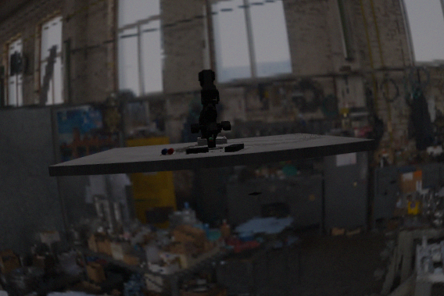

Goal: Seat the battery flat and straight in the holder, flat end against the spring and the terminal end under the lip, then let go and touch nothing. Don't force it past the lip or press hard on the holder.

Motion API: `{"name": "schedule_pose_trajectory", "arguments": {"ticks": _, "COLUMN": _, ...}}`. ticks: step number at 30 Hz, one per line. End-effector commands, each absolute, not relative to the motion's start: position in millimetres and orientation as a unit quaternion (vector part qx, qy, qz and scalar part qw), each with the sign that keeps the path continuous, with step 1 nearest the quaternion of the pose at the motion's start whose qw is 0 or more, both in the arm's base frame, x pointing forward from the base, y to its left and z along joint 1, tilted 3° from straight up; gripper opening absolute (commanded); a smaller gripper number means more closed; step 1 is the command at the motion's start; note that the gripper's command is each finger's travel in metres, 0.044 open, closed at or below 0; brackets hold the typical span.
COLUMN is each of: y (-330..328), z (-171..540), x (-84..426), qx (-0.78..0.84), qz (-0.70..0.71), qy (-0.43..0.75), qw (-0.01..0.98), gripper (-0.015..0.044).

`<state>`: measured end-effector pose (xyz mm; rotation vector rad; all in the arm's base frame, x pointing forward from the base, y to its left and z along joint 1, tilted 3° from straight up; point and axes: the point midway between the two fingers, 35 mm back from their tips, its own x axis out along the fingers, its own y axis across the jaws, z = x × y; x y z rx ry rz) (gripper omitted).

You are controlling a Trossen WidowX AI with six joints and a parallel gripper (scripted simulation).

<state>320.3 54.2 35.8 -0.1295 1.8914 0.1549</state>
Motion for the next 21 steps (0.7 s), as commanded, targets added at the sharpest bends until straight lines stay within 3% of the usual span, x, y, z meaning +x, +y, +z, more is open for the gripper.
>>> {"name": "schedule_pose_trajectory", "arguments": {"ticks": 1, "y": 54.9, "z": 34.9, "x": 324.8, "qx": -0.053, "qz": 0.067, "qy": 0.797, "qw": 0.598, "gripper": 0.0073}}
{"name": "schedule_pose_trajectory", "arguments": {"ticks": 21, "y": 54.5, "z": 32.1, "x": 321.9, "qx": -0.050, "qz": 0.070, "qy": 0.768, "qw": 0.635, "gripper": 0.0073}}
